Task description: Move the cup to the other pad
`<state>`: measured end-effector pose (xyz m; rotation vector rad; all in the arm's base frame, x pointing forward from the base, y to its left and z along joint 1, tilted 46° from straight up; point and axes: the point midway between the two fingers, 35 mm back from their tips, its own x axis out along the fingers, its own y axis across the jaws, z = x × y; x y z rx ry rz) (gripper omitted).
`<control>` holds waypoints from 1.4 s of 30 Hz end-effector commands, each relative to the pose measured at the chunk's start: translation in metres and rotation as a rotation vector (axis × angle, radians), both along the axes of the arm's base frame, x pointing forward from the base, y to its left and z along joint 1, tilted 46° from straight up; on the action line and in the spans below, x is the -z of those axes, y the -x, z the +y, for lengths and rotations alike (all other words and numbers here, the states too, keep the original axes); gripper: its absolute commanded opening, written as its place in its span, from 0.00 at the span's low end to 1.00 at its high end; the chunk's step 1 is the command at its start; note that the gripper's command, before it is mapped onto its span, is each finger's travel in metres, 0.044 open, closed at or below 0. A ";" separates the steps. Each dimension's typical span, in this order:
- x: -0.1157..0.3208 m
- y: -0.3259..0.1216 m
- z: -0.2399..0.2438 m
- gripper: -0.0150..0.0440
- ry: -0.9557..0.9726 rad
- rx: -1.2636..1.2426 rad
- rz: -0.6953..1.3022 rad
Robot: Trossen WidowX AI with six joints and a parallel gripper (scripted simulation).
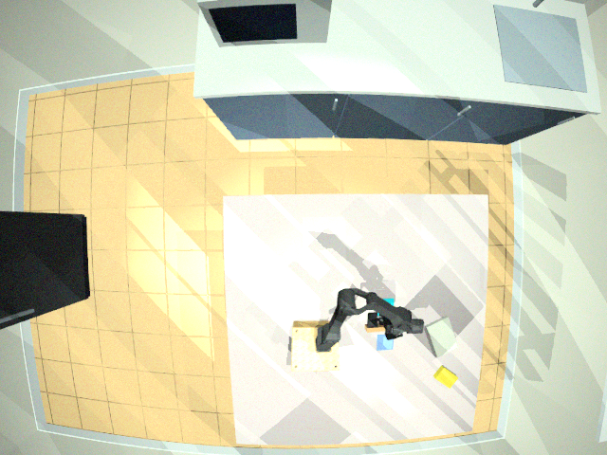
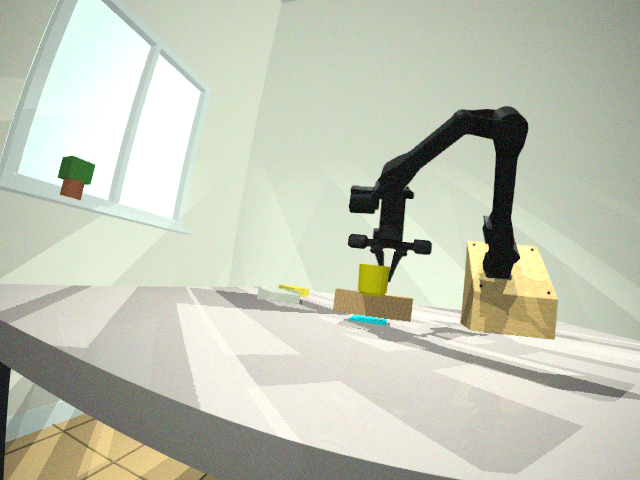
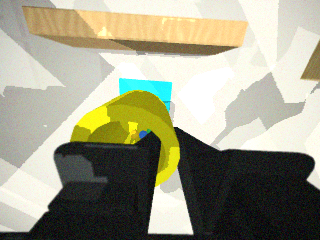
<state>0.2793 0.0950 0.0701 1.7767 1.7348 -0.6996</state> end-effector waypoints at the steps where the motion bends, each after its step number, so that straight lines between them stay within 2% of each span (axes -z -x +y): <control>1: 0.004 0.000 0.004 0.25 -0.005 0.003 0.003; 42: 0.033 0.000 0.037 0.25 -0.009 -0.001 0.000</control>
